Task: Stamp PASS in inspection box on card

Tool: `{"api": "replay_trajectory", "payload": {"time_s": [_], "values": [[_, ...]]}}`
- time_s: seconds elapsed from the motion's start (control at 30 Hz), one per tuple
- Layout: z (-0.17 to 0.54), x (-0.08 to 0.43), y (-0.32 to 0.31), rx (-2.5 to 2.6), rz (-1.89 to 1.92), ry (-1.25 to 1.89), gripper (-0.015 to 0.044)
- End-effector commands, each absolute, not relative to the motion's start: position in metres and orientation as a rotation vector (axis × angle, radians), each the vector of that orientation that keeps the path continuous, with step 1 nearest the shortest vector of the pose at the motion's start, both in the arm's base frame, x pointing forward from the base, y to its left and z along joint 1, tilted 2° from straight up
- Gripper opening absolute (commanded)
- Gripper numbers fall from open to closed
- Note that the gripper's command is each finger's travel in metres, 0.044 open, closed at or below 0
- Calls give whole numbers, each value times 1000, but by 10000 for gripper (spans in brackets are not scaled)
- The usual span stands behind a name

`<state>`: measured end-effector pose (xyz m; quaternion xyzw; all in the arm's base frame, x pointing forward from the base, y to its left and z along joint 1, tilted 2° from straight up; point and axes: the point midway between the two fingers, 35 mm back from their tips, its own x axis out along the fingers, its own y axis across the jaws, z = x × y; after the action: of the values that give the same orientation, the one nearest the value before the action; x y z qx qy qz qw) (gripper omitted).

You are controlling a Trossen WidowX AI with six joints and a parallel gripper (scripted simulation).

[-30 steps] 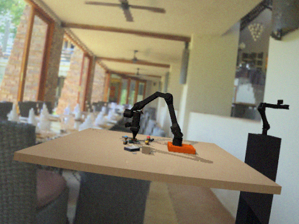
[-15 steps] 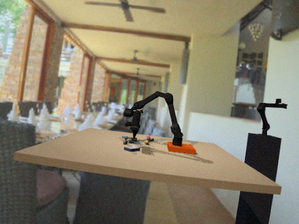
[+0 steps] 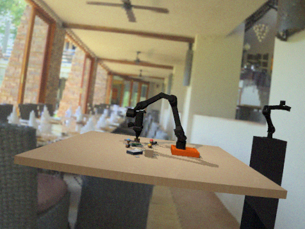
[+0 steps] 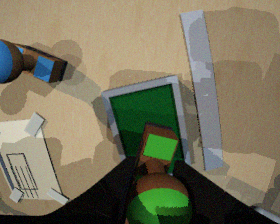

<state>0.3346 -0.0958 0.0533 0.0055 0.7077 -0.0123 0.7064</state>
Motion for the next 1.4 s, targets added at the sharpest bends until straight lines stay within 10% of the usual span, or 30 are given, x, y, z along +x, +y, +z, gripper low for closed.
{"api": "replay_trajectory", "payload": {"time_s": [0.0, 1.37], "values": [[61, 335, -97, 8, -32, 1568, 0], [88, 280, 31, -249, 243, 1551, 0]]}}
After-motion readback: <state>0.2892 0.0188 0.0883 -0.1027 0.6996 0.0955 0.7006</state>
